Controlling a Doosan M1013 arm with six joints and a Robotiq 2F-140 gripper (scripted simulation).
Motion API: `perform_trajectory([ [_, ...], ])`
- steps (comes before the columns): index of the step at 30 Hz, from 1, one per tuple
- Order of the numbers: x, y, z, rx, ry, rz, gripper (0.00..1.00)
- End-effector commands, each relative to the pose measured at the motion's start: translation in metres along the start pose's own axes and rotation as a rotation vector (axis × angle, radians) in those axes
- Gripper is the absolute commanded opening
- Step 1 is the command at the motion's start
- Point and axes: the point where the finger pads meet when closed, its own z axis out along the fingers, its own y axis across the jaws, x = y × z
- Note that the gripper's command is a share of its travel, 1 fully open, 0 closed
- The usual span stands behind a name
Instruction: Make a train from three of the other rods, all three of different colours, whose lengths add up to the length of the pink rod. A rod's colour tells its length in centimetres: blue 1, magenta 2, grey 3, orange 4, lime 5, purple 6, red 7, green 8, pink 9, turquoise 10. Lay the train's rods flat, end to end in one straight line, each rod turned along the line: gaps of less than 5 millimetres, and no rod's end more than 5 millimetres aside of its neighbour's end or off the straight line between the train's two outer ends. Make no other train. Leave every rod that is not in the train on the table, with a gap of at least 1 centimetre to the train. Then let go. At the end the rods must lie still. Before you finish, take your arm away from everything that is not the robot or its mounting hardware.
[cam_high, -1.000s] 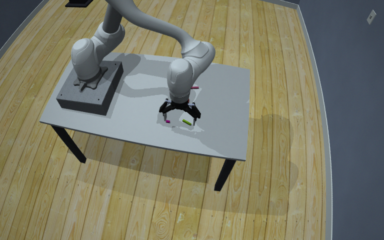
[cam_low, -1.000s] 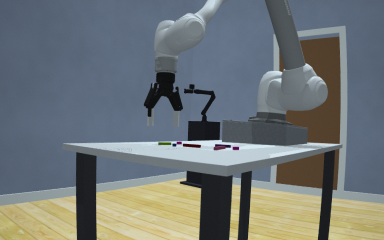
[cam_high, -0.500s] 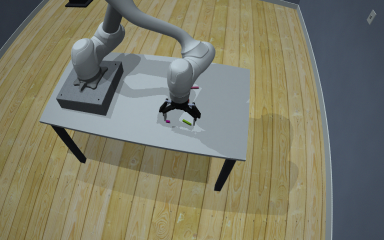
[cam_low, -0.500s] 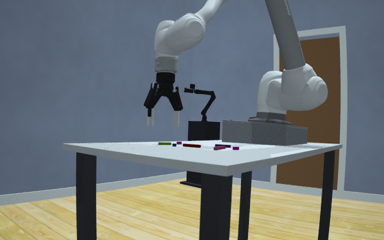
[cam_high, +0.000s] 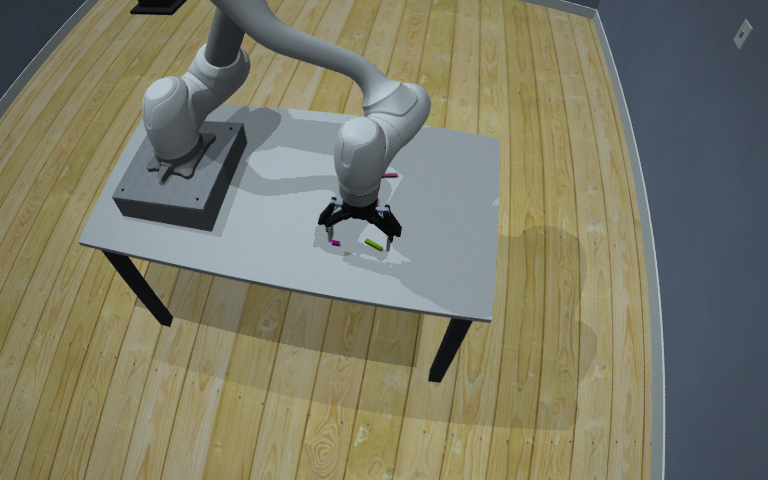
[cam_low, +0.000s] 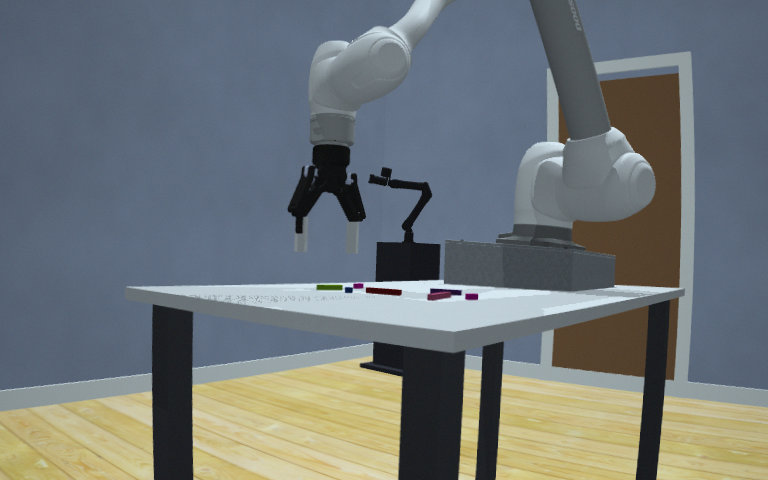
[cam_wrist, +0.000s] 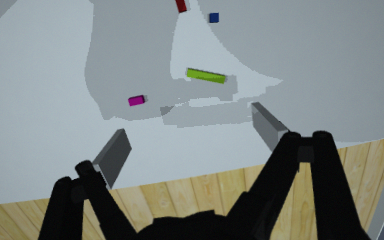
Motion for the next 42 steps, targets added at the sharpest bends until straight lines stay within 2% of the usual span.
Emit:
perform_trajectory([
  [1, 0.0, 0.0, 0.0, 0.0, 0.0, 0.0, 1.0],
  [31, 0.001, 0.0, 0.0, 0.0, 0.0, 0.013, 1.0],
  [34, 0.005, 0.0, 0.0, 0.0, 0.0, 0.091, 1.0],
  [39, 0.016, 0.001, 0.0, 0.0, 0.0, 0.32, 1.0],
  [41, 0.016, 0.001, 0.0, 0.0, 0.0, 0.32, 1.0],
  [42, 0.02, 0.001, 0.0, 0.0, 0.0, 0.4, 1.0],
])
